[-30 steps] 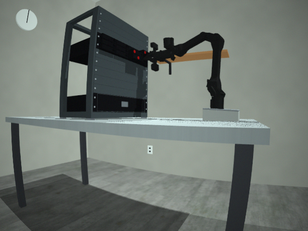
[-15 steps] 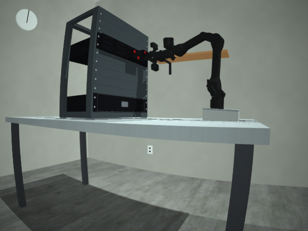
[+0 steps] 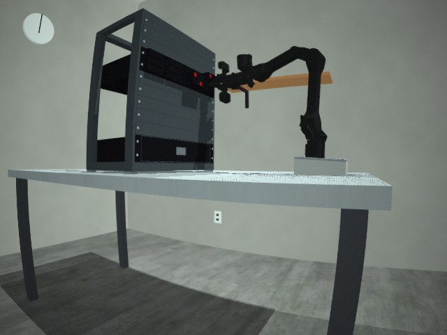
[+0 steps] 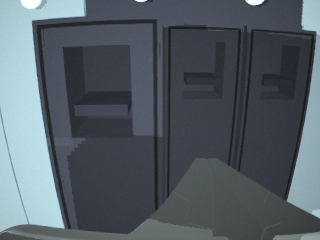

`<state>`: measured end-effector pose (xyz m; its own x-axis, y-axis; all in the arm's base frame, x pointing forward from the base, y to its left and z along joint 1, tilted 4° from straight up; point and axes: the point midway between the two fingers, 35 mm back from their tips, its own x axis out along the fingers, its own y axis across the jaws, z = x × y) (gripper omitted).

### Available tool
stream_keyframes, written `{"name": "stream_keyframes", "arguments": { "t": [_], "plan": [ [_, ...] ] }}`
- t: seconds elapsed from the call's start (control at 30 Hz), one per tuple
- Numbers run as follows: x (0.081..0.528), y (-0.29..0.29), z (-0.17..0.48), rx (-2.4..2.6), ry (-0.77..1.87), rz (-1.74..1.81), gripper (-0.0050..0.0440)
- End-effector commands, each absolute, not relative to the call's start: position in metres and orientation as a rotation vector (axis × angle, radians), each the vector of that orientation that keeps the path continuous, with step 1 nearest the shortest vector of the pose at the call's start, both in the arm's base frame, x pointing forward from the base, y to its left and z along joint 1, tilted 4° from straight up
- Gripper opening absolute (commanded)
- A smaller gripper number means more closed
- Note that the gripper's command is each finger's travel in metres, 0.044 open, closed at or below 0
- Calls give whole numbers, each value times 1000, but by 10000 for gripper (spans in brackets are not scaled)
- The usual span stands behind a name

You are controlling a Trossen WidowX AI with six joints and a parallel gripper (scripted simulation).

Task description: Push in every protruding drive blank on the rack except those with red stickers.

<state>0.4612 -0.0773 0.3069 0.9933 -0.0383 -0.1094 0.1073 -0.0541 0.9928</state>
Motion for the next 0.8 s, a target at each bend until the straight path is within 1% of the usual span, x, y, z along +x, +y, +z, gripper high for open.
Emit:
{"name": "stream_keyframes", "arguments": {
  "t": [0.0,0.4,0.77],
  "plan": [
    [463,-79,329,1612,5,-83,0],
    [461,-79,329,1612,5,-83,0],
    [425,-77,332,1612,5,-83,0]
  ]
}}
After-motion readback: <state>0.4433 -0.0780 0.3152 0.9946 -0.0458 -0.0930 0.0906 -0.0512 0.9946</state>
